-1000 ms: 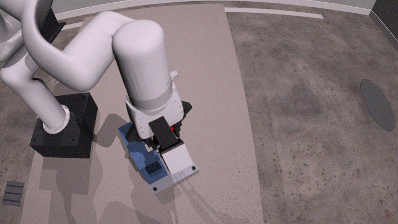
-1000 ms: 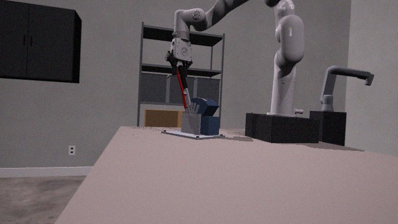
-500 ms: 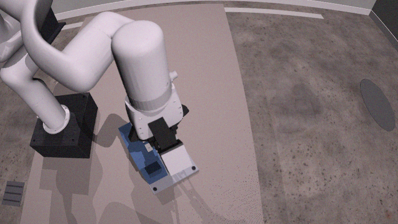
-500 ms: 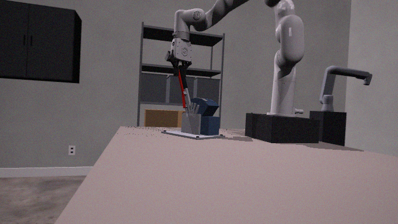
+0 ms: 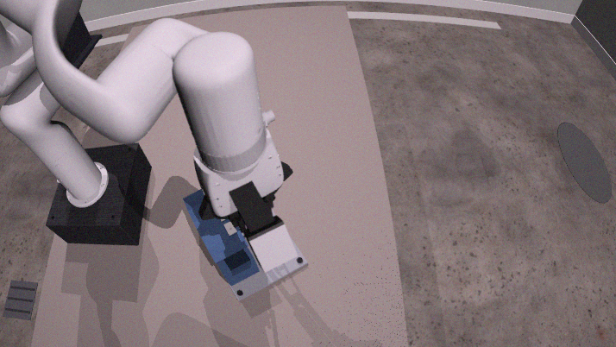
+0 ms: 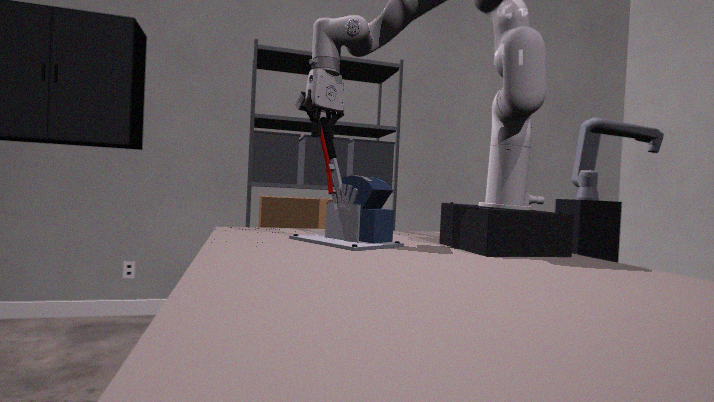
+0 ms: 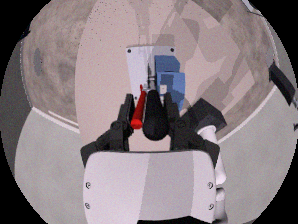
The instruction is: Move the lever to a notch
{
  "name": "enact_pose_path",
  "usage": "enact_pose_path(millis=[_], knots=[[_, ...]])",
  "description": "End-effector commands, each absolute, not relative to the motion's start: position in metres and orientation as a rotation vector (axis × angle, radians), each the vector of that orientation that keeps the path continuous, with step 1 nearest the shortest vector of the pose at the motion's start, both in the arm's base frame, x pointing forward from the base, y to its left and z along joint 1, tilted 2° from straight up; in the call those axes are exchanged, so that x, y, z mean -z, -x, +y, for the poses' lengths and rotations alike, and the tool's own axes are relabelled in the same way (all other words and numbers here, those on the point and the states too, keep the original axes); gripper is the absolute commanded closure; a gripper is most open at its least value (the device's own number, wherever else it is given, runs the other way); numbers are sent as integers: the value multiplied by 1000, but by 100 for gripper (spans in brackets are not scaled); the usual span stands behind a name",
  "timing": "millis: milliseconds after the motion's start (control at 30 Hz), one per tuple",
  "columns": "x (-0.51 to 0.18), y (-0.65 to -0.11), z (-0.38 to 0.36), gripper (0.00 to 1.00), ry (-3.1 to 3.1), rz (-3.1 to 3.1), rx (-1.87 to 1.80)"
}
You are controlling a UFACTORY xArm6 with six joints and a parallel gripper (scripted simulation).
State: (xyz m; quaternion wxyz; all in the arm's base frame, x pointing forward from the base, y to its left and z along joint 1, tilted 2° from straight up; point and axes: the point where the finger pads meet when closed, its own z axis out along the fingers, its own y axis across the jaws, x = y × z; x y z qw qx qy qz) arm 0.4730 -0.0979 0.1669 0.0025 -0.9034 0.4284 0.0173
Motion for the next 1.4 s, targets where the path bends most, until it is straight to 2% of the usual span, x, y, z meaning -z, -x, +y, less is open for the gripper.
enact_pose_path(millis=[0, 1367], knots=[[-167, -473, -97, 100, 2833, 1342, -55], [-179, -453, -72, 100, 2833, 1342, -55]])
